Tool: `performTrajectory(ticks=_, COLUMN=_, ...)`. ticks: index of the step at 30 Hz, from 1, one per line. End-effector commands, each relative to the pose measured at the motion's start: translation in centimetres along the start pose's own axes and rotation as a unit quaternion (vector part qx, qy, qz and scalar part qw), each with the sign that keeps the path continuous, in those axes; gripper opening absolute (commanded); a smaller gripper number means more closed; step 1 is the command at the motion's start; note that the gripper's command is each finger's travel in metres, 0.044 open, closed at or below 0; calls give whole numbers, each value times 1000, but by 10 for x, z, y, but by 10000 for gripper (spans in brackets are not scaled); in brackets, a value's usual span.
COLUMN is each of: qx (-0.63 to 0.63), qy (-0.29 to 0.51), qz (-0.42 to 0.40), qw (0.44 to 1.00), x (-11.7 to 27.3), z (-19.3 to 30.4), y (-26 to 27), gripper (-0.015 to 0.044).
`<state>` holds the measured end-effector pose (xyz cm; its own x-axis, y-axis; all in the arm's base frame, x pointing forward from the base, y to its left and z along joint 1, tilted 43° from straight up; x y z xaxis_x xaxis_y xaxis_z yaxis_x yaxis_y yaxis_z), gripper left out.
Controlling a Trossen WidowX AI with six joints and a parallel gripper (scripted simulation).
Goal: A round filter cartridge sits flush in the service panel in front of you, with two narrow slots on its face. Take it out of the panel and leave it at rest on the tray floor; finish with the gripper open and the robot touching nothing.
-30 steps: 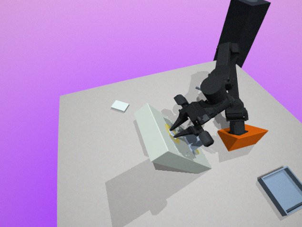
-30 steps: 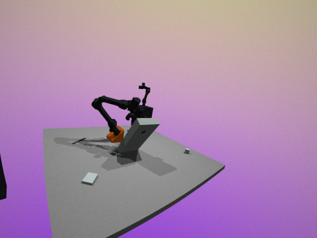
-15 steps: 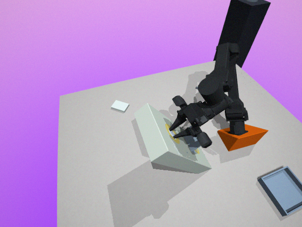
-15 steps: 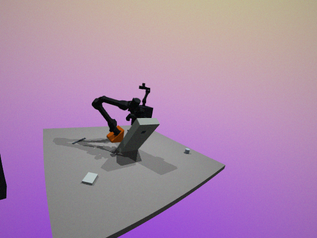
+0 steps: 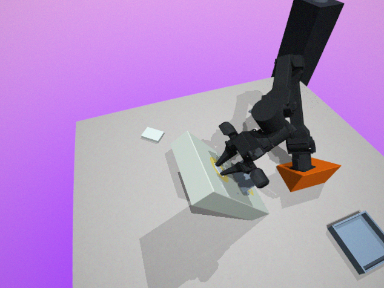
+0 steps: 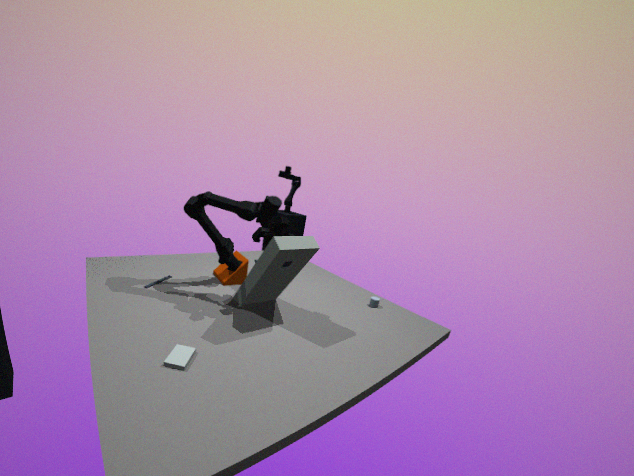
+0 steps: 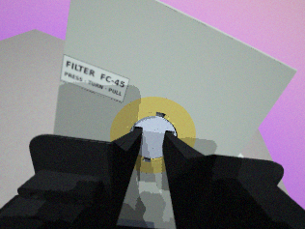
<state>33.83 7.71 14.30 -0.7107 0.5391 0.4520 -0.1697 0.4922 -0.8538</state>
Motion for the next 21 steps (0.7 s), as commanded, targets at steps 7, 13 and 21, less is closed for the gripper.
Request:
performTrajectory(ticks=7, qx=-4, qy=0, qz=-1, qw=1000, x=-1, z=0, y=-1, gripper=0)
performTrajectory(ticks=13, qx=-84, qy=1, qz=-3, qw=996, x=-5, z=0, y=0, gripper=0)
performTrajectory(ticks=21, qx=-220, qy=1, qz=-4, qw=975, x=-7, z=0, y=0, gripper=0)
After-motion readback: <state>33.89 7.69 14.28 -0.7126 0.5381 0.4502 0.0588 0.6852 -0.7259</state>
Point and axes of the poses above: the point midway between the two fingers, 35 mm back from their tips, its own x axis back along the fingers, its own y axis across the jaws, z = x × y, the point moved 3 cm from there along x, back along the fingers, and after that the axes turned 12 degrees about x, right-handed, at the moved point
